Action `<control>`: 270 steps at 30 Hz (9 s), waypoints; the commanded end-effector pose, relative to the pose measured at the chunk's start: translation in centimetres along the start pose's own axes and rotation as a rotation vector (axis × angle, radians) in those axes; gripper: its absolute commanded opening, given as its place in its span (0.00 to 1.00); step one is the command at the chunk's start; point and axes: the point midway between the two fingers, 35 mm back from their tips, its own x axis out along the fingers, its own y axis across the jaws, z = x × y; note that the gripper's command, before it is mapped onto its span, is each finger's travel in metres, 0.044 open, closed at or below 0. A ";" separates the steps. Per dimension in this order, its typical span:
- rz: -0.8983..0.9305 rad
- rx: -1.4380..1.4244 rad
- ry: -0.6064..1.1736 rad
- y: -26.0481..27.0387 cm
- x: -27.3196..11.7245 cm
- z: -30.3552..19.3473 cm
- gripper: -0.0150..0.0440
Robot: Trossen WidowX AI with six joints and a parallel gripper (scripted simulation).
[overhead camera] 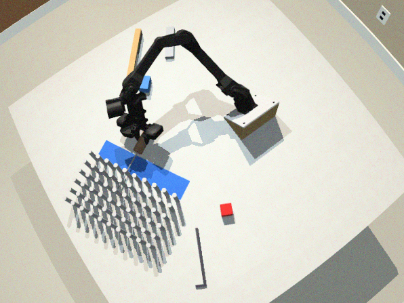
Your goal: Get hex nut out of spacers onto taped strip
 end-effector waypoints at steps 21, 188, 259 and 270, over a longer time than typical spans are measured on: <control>0.004 -0.004 -0.005 0.1 -0.7 -1.4 0.25; 0.015 -0.005 -0.004 3.2 -16.9 -5.4 0.25; 0.157 -0.024 0.008 55.6 -10.2 7.9 0.25; 0.123 -0.023 0.015 64.0 -7.8 1.9 0.25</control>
